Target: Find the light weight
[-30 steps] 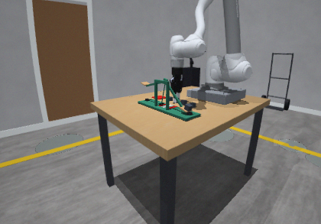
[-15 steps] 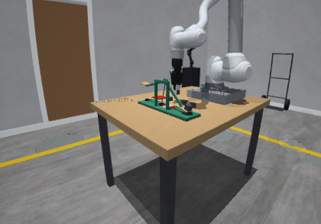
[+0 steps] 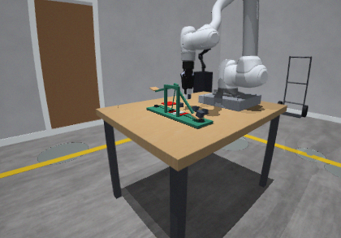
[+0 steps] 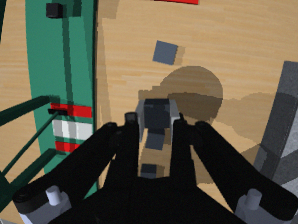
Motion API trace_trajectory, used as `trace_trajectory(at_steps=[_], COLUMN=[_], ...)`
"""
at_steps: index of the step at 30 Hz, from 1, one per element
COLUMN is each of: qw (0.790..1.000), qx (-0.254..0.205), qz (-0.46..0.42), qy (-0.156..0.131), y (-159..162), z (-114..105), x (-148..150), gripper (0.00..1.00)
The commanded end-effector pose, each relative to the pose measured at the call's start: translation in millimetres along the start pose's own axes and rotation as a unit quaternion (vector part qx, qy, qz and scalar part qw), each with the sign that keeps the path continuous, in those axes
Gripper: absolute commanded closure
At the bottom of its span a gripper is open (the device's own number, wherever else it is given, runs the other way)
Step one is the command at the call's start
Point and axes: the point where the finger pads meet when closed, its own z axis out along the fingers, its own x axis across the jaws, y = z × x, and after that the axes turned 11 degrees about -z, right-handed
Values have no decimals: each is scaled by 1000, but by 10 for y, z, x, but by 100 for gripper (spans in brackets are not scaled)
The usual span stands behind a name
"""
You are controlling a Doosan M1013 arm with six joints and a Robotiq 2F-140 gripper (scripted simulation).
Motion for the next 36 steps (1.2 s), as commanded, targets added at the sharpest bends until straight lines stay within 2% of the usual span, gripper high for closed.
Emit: trace_trajectory(at_steps=[1,8,17,20,26,29,33,35,36], qw=[1000,998,998,998,998,998,998,998,998], qx=[0,0,0,0,0,0,0,0,0], qz=[6,59,60,60,60,60,60,60,60], qy=[0,0,0,0,0,0,0,0,0], y=[-3,-32,-811,-811,-1238,-1324,-1347,-1480,-1480], z=[-4,-35,-879,-879,-1343,-1435,-1454,-1481,-1481], x=[1,10,258,258,395,422,410,109,109], gripper=[76,76,76,76,76,76,76,76,76])
